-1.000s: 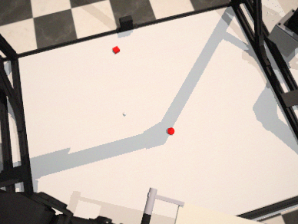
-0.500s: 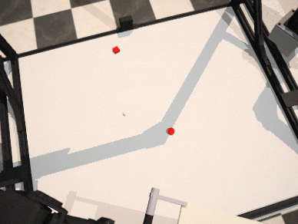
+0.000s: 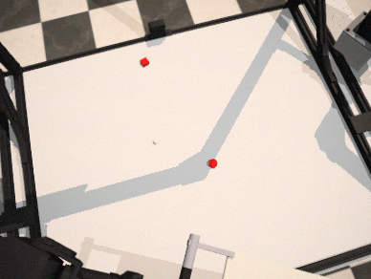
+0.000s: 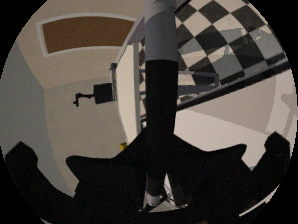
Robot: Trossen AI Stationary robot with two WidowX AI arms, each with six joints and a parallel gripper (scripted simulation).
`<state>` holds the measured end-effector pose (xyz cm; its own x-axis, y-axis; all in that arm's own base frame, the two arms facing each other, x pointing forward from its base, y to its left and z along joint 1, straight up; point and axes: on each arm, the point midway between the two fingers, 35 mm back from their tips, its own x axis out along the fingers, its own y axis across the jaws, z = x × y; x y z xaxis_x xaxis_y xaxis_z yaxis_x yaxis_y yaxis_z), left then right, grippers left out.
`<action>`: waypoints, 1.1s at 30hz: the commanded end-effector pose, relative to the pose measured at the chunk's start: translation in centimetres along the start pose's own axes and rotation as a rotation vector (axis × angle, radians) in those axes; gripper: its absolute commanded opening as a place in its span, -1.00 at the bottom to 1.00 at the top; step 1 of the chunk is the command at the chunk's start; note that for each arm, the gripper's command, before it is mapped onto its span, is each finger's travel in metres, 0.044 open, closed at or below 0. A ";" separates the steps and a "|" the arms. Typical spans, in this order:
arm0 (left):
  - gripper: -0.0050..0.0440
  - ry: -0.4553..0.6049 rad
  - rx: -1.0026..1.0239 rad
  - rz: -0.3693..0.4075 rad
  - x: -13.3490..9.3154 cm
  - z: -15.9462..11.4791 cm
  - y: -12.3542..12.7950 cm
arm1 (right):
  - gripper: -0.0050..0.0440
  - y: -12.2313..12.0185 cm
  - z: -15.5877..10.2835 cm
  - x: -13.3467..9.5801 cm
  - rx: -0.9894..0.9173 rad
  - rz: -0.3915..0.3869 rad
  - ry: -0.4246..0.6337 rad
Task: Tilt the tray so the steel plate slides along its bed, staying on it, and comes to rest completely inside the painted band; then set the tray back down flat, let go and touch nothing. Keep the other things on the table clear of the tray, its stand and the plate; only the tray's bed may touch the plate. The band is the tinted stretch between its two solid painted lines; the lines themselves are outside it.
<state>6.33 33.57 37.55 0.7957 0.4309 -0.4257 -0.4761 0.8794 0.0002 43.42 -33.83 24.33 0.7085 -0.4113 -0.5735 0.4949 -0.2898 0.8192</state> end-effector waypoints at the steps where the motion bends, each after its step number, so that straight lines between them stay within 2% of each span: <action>1: 1.00 -0.002 0.001 -0.002 0.0 0.0 0.0 | -0.80 2.3 0.0 -1.2 0.000 0.061 -0.003; 19: 1.00 -0.002 0.001 -0.002 0.0 0.0 0.0 | -0.80 3.5 0.0 -1.6 0.000 0.100 -0.003; 33: 1.00 -0.002 0.001 -0.002 0.0 0.0 0.0 | -0.80 3.3 0.0 -1.5 0.000 0.124 -0.003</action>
<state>6.32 33.57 37.55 0.7956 0.4311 -0.4257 -0.4764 0.8792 0.0001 44.01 -34.18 26.42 0.7475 -0.4335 -0.5034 0.4347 -0.2538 0.8641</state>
